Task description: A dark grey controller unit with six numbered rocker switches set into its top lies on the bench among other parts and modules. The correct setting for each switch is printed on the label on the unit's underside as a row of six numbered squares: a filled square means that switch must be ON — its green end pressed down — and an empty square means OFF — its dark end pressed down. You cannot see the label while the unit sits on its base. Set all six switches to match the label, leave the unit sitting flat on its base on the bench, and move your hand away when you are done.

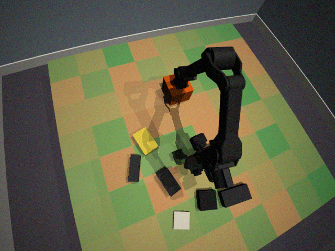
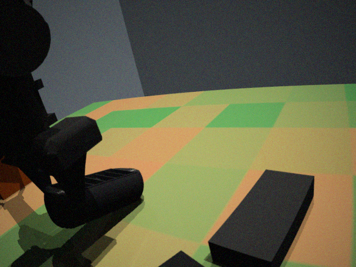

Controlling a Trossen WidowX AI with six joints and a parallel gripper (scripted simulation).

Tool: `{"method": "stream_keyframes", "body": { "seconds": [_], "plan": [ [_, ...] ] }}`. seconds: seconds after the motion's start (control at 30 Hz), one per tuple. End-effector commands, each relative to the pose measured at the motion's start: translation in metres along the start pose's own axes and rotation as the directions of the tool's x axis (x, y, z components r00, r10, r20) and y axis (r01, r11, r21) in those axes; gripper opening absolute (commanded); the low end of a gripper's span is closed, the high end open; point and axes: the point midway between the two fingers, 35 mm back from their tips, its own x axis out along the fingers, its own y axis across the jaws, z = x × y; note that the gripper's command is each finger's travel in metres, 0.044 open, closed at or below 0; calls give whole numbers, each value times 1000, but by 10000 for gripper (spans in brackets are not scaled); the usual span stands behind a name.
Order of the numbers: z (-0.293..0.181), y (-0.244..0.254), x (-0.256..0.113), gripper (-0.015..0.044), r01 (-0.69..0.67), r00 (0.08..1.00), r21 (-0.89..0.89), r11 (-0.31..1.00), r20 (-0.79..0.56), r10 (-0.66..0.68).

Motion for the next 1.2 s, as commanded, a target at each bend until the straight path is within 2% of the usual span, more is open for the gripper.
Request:
{"method": "stream_keyframes", "body": {
  "seconds": [0.0,1.17],
  "plan": [
    [-4,0,-4,336,-3,1000,2,1000,5,3],
    [-28,0,-22,336,-3,997,2,1000,72,3]
  ]
}}
